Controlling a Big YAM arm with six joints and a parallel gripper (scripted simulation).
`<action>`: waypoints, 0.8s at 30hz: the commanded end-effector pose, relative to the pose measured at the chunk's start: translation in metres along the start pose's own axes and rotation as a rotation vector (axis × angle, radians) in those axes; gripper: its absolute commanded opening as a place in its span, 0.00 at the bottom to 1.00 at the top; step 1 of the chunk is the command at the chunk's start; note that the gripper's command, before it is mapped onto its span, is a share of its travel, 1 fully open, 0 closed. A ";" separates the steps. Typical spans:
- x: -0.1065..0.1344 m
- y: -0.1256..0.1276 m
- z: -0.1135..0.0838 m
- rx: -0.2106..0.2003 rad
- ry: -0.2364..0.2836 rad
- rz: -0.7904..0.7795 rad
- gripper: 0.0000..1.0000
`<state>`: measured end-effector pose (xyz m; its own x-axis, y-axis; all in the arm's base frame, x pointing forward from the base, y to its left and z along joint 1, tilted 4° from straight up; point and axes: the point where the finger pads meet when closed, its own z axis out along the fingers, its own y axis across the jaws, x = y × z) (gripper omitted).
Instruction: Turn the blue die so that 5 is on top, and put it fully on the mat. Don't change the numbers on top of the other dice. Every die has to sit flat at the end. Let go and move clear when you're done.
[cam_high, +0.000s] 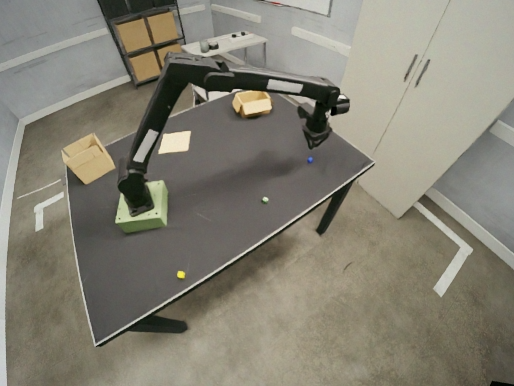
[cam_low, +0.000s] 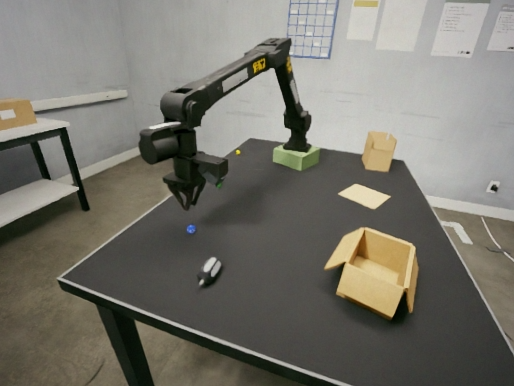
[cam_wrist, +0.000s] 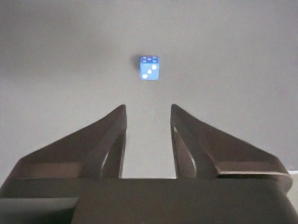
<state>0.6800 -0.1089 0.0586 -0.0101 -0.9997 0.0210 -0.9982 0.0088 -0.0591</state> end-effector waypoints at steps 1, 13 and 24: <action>0.000 -0.007 0.003 0.019 0.001 -0.006 0.30; 0.000 -0.007 0.003 0.019 0.001 -0.006 0.30; -0.001 -0.003 0.013 0.002 -0.002 -0.007 0.30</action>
<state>0.6800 -0.1089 0.0587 -0.0101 -0.9997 0.0211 -0.9982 0.0088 -0.0596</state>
